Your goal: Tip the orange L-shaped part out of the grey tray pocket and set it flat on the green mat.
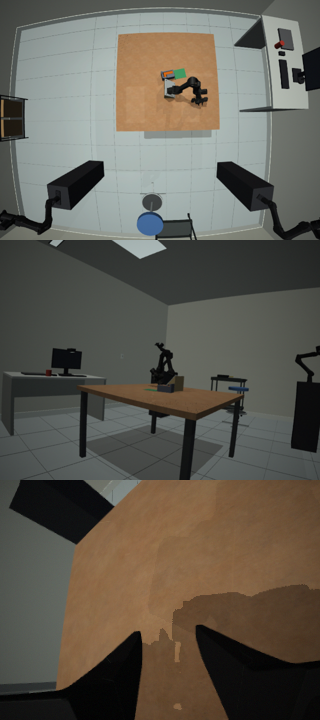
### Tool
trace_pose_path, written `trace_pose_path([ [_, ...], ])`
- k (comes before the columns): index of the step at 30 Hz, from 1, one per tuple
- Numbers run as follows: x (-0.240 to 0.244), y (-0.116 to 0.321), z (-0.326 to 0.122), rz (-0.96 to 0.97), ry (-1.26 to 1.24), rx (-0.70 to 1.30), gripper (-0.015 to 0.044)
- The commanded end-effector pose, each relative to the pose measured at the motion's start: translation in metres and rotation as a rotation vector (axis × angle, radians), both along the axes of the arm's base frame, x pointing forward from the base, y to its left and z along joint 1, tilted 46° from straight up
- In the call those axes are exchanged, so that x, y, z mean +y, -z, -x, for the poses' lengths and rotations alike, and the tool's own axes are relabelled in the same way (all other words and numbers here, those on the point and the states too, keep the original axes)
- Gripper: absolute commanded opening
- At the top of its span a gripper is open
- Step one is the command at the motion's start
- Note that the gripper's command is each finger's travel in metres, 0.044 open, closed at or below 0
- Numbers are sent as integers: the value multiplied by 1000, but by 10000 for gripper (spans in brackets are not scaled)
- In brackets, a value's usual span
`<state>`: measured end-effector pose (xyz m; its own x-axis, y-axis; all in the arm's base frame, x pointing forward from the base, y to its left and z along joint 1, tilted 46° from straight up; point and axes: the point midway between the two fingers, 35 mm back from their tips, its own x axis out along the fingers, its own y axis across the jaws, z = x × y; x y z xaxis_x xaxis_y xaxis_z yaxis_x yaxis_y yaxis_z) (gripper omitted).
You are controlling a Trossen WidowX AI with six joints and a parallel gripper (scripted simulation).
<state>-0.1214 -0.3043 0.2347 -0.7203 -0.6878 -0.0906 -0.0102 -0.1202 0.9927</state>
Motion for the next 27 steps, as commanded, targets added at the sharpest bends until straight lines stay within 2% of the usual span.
trace_pose_path([
  [1, -30, -8, -67, -69, -248, 54, 180],
  [4, -37, -22, -106, -42, -355, 41, 180],
  [8, -39, -18, -168, -127, -545, 108, 180],
  [13, -33, -16, -219, -171, -727, 196, 180],
  [17, -20, 5, -268, -293, -882, 282, 180],
  [27, 10, 44, -325, -483, -1082, 480, 180],
])
